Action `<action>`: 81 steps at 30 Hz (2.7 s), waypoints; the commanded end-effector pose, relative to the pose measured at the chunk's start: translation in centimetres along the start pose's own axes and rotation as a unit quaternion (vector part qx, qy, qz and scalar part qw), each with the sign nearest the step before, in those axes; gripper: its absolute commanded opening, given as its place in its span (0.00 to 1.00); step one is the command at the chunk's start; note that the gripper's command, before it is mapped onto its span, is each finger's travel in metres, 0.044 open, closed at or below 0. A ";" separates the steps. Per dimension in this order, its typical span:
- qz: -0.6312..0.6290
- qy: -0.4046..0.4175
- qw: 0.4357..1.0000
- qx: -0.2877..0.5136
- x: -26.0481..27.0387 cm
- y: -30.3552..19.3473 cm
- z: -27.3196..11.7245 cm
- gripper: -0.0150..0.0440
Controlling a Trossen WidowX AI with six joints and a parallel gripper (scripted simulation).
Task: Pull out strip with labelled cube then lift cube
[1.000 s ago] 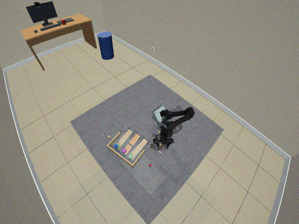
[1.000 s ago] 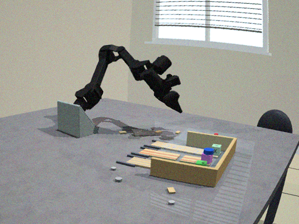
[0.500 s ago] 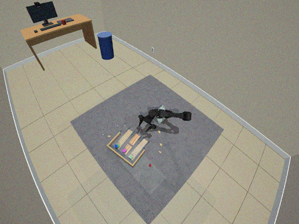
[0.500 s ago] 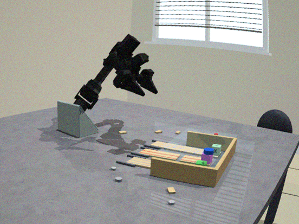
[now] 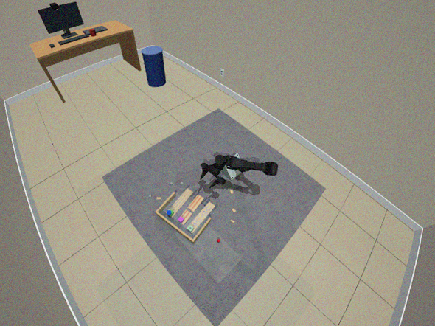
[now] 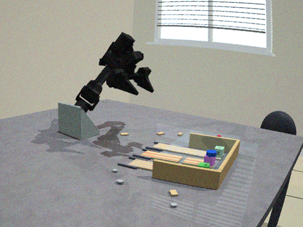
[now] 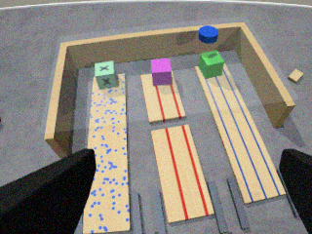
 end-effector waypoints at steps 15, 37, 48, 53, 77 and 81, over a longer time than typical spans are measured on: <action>-0.025 -0.045 0.981 0.186 2.6 -0.1 7.2 0.49; -0.058 -0.078 0.886 0.453 7.7 -4.7 12.8 0.25; -0.058 -0.078 0.886 0.452 7.4 -6.1 13.9 0.25; -0.058 -0.078 0.886 0.452 7.2 -6.7 14.3 0.25; -0.058 -0.077 0.887 0.453 6.4 -10.1 16.2 0.25; -0.057 -0.076 0.887 0.453 6.4 -10.2 16.2 0.25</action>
Point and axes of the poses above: the point midway between the two fingers, 35 mm back from their tips, its own z axis out along the fingers, its own x axis across the jaws, y = z × x, the point moved 4 cm from there along -z, back along the fingers, and after that the axes turned 14 degrees about z, right-handed, at the moved point
